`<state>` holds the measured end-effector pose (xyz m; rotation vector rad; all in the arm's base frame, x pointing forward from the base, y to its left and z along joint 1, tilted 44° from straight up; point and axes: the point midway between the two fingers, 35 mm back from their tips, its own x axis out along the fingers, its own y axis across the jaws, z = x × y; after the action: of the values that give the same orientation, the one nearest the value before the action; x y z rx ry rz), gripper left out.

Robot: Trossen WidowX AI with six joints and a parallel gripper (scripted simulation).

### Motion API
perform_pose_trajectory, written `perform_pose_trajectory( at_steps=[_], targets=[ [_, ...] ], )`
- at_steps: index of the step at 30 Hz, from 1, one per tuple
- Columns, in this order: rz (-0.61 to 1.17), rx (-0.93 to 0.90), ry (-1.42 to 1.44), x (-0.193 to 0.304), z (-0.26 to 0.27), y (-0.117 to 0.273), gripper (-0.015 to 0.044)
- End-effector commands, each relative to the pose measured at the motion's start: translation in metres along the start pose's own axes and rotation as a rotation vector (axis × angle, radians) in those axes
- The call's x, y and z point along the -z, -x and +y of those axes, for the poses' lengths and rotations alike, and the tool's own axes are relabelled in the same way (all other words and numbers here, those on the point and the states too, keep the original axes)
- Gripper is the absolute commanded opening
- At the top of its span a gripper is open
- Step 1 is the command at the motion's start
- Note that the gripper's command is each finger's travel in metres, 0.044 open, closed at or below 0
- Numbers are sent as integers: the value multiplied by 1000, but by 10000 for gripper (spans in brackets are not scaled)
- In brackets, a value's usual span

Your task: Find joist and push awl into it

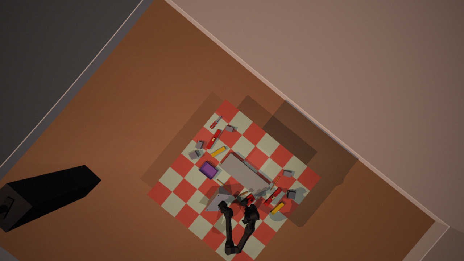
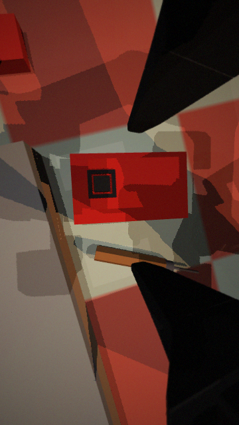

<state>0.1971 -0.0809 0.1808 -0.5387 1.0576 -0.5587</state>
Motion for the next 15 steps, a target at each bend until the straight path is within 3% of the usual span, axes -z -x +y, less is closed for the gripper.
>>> perform_pose_trajectory(
  at_steps=[1,15],
  targets=[
    [16,15,27,5,-4,-2,440],
    [15,15,27,-2,-13,-3,440]
  ],
)
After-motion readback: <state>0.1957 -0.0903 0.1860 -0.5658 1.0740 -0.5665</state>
